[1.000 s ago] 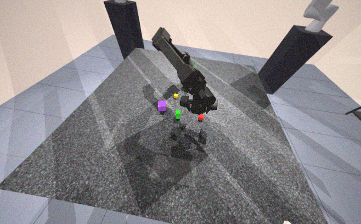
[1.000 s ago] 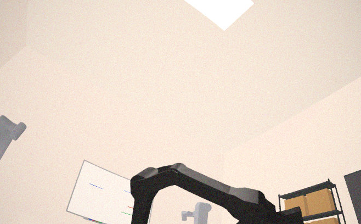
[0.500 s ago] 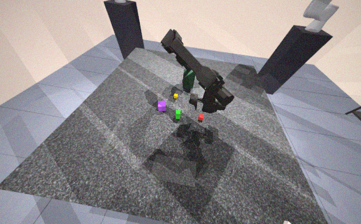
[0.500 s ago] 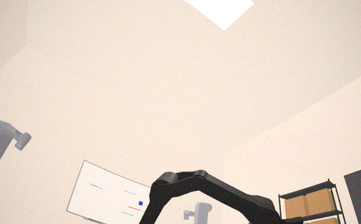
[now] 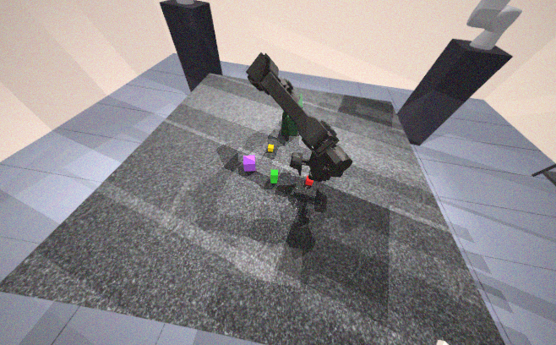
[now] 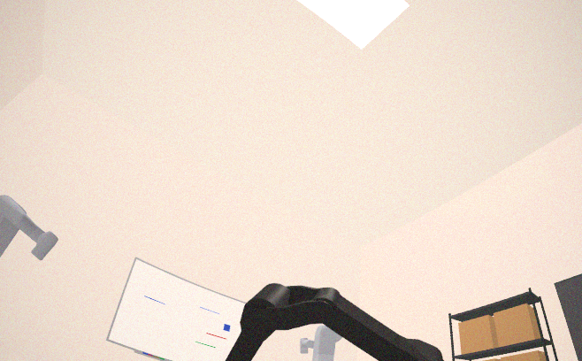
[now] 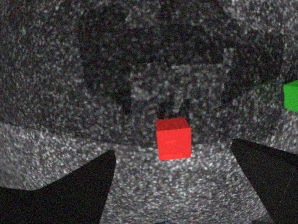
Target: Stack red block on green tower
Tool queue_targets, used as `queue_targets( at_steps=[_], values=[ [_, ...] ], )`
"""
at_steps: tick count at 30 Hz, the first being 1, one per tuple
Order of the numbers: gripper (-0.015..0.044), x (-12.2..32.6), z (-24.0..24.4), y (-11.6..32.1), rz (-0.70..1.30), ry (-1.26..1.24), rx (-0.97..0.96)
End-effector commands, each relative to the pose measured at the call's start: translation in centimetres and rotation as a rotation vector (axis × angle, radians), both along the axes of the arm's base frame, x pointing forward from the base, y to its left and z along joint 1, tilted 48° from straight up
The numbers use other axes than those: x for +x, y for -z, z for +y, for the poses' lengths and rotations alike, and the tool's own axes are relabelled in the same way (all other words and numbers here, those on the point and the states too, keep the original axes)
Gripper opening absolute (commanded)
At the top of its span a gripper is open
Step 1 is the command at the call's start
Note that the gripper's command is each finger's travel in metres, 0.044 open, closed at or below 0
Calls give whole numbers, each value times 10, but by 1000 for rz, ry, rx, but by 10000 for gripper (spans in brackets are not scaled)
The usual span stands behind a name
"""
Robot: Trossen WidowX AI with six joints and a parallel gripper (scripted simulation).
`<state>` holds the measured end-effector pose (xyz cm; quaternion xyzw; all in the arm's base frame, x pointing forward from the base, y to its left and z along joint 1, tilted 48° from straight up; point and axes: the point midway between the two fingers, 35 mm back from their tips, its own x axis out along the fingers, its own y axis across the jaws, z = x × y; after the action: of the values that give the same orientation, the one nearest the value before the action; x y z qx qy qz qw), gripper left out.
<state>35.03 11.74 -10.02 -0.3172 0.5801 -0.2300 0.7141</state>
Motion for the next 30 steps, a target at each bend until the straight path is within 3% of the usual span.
queue_targets(
  at_steps=[1,29,30],
  values=[
    [440,0,-6,4,5,-2,-8],
    [440,5,-24,21,4,-2,-10],
    [414,5,-24,21,4,-2,-10]
  ],
)
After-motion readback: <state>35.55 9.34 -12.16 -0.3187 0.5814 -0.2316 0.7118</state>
